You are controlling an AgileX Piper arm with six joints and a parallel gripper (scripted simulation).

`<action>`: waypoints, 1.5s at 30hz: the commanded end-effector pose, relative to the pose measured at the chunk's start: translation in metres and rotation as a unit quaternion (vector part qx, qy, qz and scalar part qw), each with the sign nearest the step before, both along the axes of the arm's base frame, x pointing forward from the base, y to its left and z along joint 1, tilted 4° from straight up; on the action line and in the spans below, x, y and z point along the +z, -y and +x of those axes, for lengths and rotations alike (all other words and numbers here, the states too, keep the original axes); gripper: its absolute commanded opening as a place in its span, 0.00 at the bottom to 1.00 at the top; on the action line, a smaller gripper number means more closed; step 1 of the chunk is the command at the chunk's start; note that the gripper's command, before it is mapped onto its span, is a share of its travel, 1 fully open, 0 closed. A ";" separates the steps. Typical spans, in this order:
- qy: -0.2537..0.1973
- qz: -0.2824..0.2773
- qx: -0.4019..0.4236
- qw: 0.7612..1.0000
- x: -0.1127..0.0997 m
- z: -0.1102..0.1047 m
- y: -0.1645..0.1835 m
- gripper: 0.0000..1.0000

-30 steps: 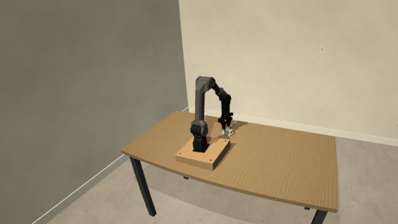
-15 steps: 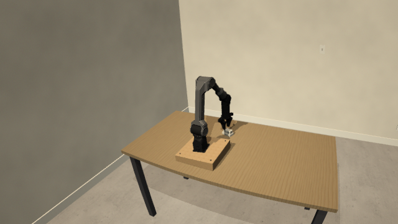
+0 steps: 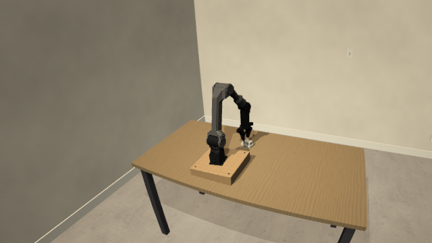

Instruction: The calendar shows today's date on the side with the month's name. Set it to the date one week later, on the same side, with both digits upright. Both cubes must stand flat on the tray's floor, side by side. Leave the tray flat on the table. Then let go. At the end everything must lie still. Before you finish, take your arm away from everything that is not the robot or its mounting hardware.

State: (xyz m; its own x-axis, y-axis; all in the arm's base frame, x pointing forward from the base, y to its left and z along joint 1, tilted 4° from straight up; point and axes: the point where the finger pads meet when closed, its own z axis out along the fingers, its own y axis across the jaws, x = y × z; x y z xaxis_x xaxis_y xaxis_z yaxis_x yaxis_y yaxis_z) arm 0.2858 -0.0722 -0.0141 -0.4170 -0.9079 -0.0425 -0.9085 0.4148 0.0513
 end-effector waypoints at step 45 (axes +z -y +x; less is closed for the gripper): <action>-0.001 0.000 0.000 1.000 -0.029 -0.001 -0.002 0.59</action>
